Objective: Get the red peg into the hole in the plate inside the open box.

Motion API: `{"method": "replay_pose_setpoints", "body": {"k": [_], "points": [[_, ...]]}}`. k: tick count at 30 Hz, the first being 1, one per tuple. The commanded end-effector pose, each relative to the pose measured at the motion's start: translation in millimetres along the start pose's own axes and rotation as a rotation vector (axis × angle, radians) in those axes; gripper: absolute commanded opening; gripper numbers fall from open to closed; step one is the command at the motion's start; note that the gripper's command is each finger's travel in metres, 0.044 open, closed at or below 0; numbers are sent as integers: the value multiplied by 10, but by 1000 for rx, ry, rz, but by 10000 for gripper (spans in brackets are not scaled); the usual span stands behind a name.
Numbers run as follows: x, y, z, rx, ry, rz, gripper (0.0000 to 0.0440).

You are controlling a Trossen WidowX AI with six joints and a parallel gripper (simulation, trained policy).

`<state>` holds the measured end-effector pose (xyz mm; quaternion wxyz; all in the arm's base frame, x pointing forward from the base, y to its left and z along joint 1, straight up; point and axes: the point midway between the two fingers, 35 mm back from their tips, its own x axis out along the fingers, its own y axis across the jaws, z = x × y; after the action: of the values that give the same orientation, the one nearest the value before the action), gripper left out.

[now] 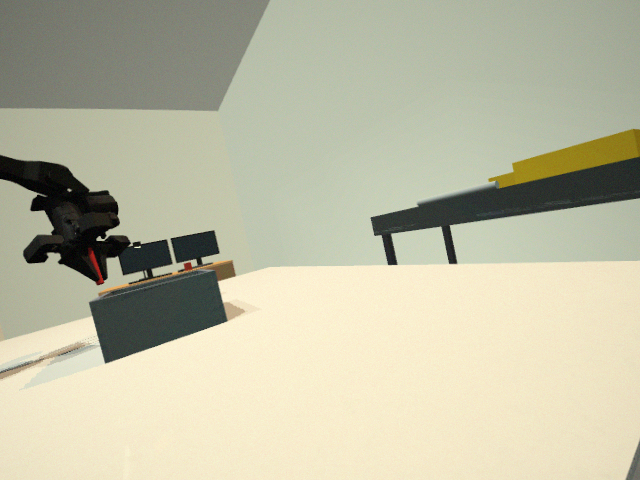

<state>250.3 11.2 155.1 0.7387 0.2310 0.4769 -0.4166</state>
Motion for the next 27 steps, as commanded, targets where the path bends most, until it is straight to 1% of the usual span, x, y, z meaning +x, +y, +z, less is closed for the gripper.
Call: {"method": "replay_pose_setpoints", "body": {"k": [1, 14, 21, 27], "points": [[22, 5, 188, 43, -24, 1, 0], [337, -2, 732, 126, -61, -8, 0], [564, -11, 940, 117, -53, -3, 0], [756, -12, 1048, 77, -31, 9, 1]]}}
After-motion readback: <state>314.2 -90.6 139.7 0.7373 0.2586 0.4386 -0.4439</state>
